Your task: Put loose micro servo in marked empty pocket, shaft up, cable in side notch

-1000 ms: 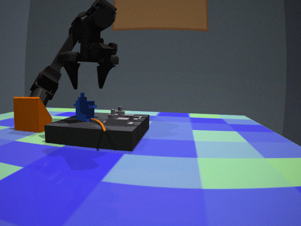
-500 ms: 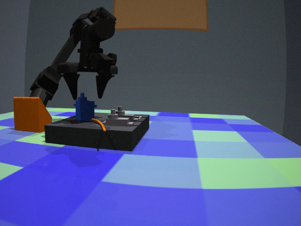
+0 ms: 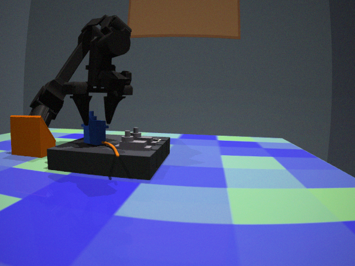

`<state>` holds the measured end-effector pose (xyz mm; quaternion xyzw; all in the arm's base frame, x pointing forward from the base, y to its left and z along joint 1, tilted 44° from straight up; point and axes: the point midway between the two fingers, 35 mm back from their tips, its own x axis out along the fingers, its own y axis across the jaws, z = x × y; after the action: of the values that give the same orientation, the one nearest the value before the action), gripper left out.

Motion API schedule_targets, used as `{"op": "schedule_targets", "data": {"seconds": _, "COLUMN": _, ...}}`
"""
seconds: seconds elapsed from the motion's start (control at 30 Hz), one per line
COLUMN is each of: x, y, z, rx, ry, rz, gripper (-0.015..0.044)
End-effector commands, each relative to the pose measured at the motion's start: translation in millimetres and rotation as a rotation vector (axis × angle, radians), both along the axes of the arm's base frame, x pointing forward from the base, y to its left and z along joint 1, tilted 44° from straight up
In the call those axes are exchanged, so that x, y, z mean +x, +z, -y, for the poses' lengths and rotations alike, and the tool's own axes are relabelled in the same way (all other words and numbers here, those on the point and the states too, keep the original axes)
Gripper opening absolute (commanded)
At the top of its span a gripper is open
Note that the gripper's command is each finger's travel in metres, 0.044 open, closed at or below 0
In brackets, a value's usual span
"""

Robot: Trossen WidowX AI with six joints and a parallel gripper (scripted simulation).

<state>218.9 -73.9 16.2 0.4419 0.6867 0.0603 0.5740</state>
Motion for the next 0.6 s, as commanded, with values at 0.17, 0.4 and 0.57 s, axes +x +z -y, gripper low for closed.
{"op": "schedule_targets", "data": {"seconds": 0.17, "x": 0, "y": 0, "z": -1, "rx": 0.004, "ry": -0.006, "rz": -0.002, "gripper": 0.0118}}
{"op": "schedule_targets", "data": {"seconds": 0.4, "x": 0, "y": 1, "z": 1, "rx": 0.003, "ry": -0.006, "rz": -0.001, "gripper": 0.0032}}
{"op": "schedule_targets", "data": {"seconds": 0.57, "x": -2, "y": 16, "z": 12, "rx": 0.003, "ry": -0.006, "rz": -0.002, "gripper": 0.0000}}
